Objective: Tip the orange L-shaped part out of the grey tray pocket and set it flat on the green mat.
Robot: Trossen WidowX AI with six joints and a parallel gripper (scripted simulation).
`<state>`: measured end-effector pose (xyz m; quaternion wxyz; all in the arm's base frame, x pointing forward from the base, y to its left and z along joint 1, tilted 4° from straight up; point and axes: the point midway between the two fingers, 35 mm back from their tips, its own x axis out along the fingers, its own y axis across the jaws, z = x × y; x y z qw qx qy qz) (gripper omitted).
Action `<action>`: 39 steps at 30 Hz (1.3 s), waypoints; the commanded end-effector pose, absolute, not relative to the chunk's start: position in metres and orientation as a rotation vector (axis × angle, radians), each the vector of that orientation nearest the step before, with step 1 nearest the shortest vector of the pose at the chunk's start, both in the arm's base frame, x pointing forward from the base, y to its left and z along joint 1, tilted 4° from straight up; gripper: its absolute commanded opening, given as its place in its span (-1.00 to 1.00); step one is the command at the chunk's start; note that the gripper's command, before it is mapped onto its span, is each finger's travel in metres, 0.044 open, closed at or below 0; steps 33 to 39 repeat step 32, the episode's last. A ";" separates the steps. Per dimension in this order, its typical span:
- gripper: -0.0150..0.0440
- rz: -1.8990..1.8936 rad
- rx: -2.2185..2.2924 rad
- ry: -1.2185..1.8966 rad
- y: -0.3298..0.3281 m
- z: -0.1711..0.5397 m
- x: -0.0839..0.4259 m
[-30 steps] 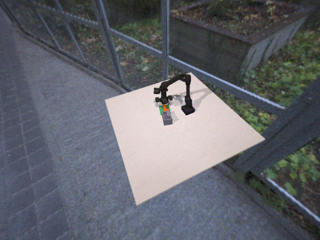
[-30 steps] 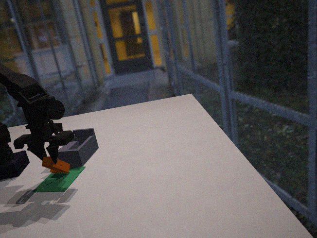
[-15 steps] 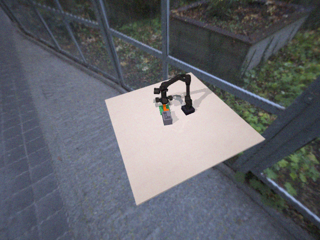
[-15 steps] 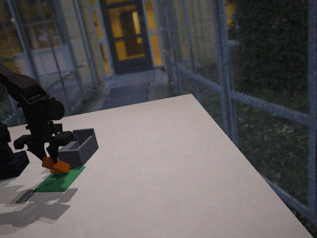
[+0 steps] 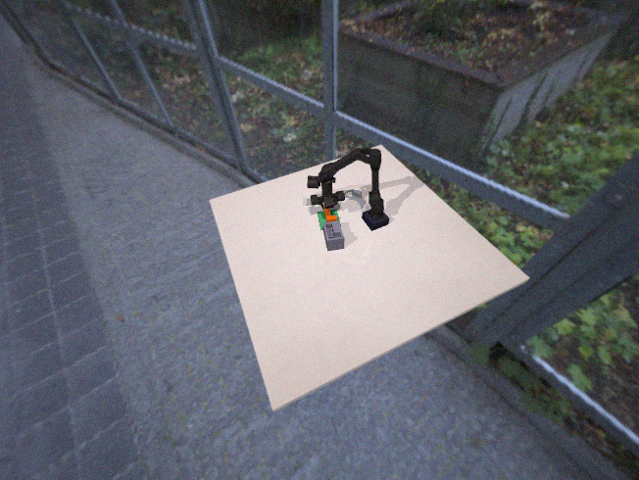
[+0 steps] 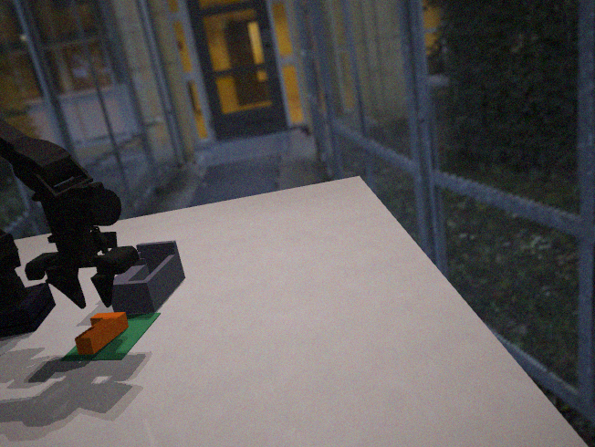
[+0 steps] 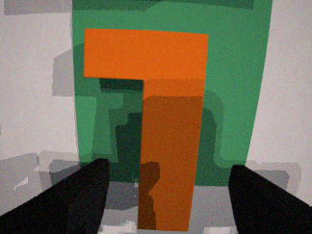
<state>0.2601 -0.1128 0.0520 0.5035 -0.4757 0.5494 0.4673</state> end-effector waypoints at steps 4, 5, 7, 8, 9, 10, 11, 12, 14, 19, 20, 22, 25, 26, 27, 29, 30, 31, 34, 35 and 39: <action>0.84 1.125 -1.154 1.325 -0.112 0.094 0.266; 0.86 1.126 -1.154 1.325 -0.112 0.107 0.266; 0.86 1.126 -1.155 1.325 -0.109 0.132 0.265; 0.86 1.127 -1.155 1.325 -0.109 0.139 0.264; 0.86 1.127 -1.155 1.325 -0.108 0.141 0.264; 0.86 1.127 -1.155 1.325 -0.108 0.141 0.264; 0.86 1.127 -1.155 1.325 -0.108 0.141 0.264; 0.86 1.118 -1.164 1.316 -0.110 0.136 0.266; 0.86 1.118 -1.164 1.316 -0.110 0.136 0.266; 0.86 1.118 -1.164 1.316 -0.110 0.136 0.266; 0.86 1.118 -1.164 1.316 -0.110 0.136 0.266; 0.86 1.118 -1.164 1.316 -0.110 0.136 0.266; 0.86 1.118 -1.164 1.316 -0.110 0.136 0.266; 0.86 1.118 -1.164 1.316 -0.110 0.136 0.266; 0.86 1.118 -1.164 1.316 -0.110 0.136 0.266; 0.86 1.118 -1.164 1.316 -0.110 0.136 0.266; 0.86 1.118 -1.164 1.316 -0.110 0.136 0.266; 0.86 1.118 -1.164 1.316 -0.110 0.136 0.266; 0.86 1.118 -1.164 1.316 -0.110 0.136 0.266; 0.86 1.118 -1.164 1.316 -0.110 0.136 0.266; 0.86 1.118 -1.164 1.316 -0.110 0.136 0.266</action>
